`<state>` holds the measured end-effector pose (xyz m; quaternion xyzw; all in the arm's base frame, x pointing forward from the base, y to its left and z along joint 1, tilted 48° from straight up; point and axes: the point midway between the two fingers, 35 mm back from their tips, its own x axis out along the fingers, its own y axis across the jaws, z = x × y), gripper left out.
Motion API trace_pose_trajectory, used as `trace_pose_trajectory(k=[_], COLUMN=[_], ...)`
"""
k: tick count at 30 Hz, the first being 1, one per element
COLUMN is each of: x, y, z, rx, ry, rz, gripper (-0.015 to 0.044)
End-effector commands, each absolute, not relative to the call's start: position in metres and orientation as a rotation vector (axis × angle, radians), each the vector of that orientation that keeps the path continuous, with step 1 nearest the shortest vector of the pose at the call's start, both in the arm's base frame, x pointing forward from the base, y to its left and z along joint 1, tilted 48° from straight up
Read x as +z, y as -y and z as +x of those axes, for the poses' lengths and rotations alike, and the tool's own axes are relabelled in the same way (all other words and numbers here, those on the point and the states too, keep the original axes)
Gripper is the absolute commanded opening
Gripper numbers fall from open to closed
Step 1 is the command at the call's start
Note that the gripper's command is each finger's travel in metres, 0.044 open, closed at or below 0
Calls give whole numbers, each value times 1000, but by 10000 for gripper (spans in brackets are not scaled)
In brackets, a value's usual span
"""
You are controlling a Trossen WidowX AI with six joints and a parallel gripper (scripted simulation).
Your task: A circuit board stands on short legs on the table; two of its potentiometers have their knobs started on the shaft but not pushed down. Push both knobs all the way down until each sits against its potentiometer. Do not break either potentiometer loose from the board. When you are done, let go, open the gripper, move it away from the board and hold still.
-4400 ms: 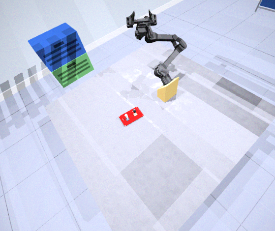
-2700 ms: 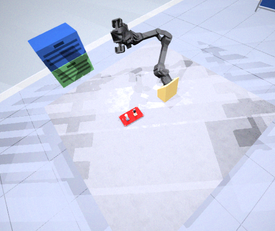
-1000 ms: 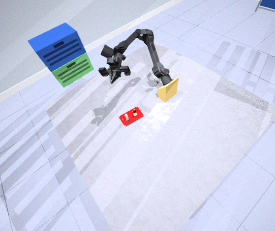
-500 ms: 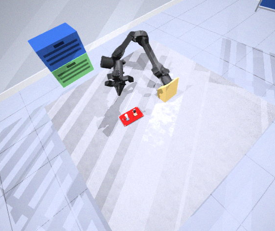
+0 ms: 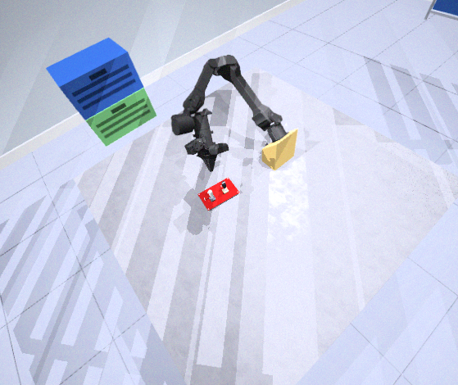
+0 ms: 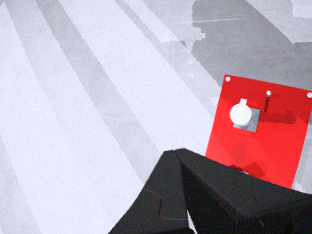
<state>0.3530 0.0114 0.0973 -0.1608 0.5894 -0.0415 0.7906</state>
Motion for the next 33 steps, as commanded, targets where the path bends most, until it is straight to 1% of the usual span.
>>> trace_pose_trajectory(k=[1, 11, 20, 33], x=[87, 58, 42, 27], y=[-8, 8, 21, 37], z=[349, 333, 322, 319], rx=[-184, -502, -800, -821], ry=[-1326, -1456, -1467, -1463], rz=[-337, -366, -474, -486], gripper=[0, 0, 0, 0])
